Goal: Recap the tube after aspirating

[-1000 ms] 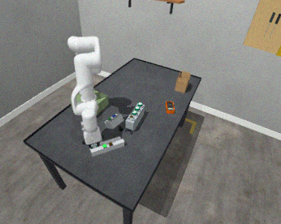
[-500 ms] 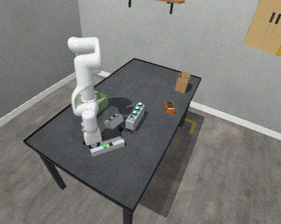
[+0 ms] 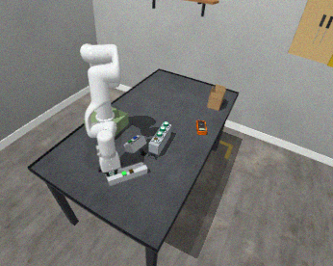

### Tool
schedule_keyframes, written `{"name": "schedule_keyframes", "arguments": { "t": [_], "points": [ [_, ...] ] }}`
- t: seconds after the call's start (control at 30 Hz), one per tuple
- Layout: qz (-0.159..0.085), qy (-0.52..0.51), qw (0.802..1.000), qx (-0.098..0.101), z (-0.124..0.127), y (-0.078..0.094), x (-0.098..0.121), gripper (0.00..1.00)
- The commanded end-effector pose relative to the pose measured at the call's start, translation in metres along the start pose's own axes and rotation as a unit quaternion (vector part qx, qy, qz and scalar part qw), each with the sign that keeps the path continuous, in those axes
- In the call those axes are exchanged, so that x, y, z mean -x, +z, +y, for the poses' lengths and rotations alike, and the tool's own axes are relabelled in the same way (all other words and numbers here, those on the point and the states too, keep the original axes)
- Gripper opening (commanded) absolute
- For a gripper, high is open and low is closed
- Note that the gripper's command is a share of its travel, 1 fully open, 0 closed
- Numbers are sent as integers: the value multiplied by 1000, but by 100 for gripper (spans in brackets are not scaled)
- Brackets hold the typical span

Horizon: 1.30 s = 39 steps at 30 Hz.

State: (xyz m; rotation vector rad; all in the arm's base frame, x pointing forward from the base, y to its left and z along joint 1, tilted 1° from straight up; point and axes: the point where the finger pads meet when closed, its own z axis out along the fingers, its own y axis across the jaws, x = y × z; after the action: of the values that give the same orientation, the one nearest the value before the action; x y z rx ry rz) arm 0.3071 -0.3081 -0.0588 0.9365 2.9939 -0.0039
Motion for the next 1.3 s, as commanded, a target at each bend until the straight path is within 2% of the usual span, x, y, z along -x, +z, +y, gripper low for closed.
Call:
{"name": "schedule_keyframes", "arguments": {
  "t": [0.0,0.43,0.5,1.0,1.23,1.27],
  "points": [
    [-3,0,1000,6,0,-1,1,0],
    [-3,0,1000,6,-1,-66,1,0],
    [-3,0,1000,6,-1,-66,1,0],
    [-3,0,1000,6,-2,-141,1,0],
    [-3,0,1000,6,-2,-141,1,0],
    [-3,42,999,6,6,-141,-1,0]
  ]
}}
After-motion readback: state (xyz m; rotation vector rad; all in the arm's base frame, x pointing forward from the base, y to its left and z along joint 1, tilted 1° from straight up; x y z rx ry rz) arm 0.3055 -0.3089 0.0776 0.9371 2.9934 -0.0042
